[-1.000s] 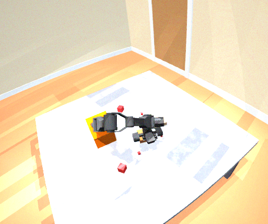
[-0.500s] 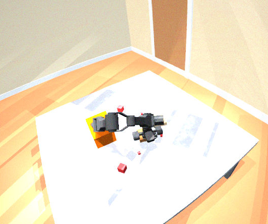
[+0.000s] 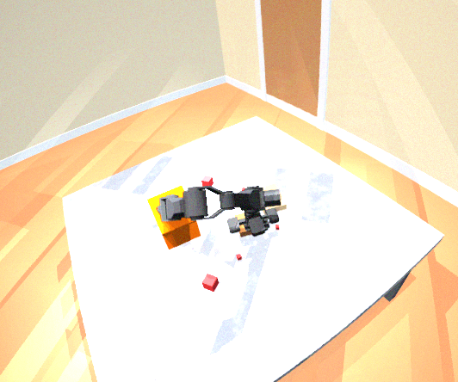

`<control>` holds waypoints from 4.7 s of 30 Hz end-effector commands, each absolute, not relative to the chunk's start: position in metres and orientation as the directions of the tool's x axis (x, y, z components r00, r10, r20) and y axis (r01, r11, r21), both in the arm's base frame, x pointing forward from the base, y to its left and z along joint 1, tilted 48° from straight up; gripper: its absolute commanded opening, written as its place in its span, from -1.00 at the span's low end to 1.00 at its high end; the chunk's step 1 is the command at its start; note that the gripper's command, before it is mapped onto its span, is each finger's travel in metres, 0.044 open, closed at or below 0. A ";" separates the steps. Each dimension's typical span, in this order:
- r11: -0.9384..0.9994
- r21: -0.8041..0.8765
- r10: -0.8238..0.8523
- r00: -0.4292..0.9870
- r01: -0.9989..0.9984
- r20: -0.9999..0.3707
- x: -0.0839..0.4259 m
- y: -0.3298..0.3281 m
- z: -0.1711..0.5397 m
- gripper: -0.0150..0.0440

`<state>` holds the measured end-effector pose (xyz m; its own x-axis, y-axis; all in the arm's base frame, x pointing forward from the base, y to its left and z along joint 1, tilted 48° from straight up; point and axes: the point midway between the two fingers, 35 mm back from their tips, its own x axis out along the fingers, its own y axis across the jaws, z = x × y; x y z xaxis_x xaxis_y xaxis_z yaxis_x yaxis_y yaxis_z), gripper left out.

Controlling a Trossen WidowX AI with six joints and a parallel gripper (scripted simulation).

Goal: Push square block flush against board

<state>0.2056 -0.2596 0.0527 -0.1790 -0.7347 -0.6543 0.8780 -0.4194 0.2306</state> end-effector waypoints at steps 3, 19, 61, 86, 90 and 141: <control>-0.426 0.214 -0.721 -0.187 0.879 -0.667 0.208 -0.256 0.041 -0.49; -0.426 0.214 -0.720 -0.187 0.879 -0.668 0.214 -0.249 0.032 -0.49; -0.425 0.214 -0.722 -0.187 0.879 -0.666 0.227 -0.229 0.007 -0.49; -0.423 0.215 -0.725 -0.187 0.880 -0.663 0.233 -0.219 -0.005 -0.49; -0.424 0.214 -0.724 -0.187 0.880 -0.663 0.231 -0.222 -0.001 -0.49; -0.417 0.215 -0.726 -0.181 0.883 -0.664 0.235 -0.198 0.041 -0.49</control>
